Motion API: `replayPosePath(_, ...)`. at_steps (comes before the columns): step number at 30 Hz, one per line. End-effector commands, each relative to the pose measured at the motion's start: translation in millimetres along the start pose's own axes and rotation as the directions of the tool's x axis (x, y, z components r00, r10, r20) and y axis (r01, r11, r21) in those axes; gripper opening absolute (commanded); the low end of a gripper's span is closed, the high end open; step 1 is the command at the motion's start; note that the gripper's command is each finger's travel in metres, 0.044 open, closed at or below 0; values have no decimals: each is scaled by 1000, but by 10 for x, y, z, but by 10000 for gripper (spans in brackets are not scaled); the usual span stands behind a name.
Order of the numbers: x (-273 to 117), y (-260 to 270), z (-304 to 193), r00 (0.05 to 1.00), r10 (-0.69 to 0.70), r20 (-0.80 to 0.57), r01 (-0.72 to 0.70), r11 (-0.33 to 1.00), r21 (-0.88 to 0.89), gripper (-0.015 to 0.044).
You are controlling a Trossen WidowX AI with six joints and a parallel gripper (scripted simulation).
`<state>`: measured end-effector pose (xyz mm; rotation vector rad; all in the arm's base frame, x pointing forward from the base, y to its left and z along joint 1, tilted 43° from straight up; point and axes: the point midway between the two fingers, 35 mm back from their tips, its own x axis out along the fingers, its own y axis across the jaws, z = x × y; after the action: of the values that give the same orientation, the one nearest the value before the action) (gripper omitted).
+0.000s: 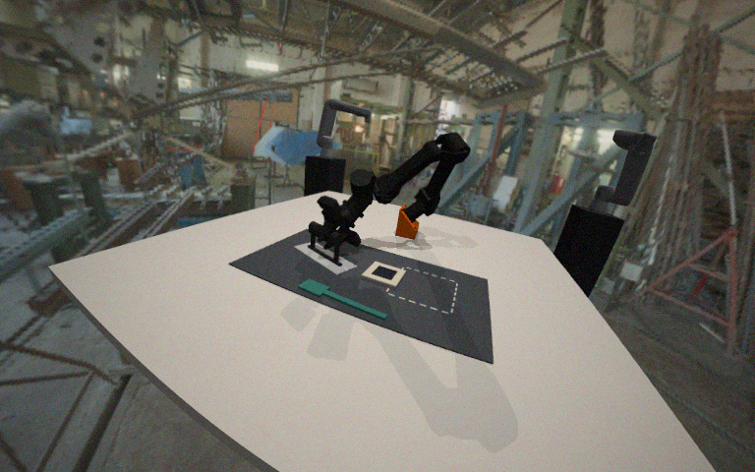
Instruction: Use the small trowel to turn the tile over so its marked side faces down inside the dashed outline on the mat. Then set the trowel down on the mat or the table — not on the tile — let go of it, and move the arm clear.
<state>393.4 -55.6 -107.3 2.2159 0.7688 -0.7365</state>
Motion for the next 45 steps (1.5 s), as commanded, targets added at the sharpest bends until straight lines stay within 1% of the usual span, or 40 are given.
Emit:
replayPosePath(1, 3, 3, 0, 1000, 1, 1, -1, 1000, 2, 115)
replayPosePath(15, 3, 3, 0, 1000, 1, 1, -1, 1000, 2, 22)
replayPosePath(16, 0, 7, 1, 1000, 1, 1, -1, 1000, 1, 0)
replayPosePath(20, -63, 94, 9, 1000, 2, 4, -2, 1000, -7, 0)
replayPosePath(28, -359, 440, 6, 1000, 1, 3, -1, 1000, -3, 0)
replayPosePath(33, -388, 464, -1, 1000, 1, -1, -1, 1000, -6, 0)
replayPosePath(42, -472, 260, -245, 989, -7, -151, -30, 970, -240, 0)
replayPosePath(45, -492, 221, -289, 984, -9, -177, -41, 959, -280, 0)
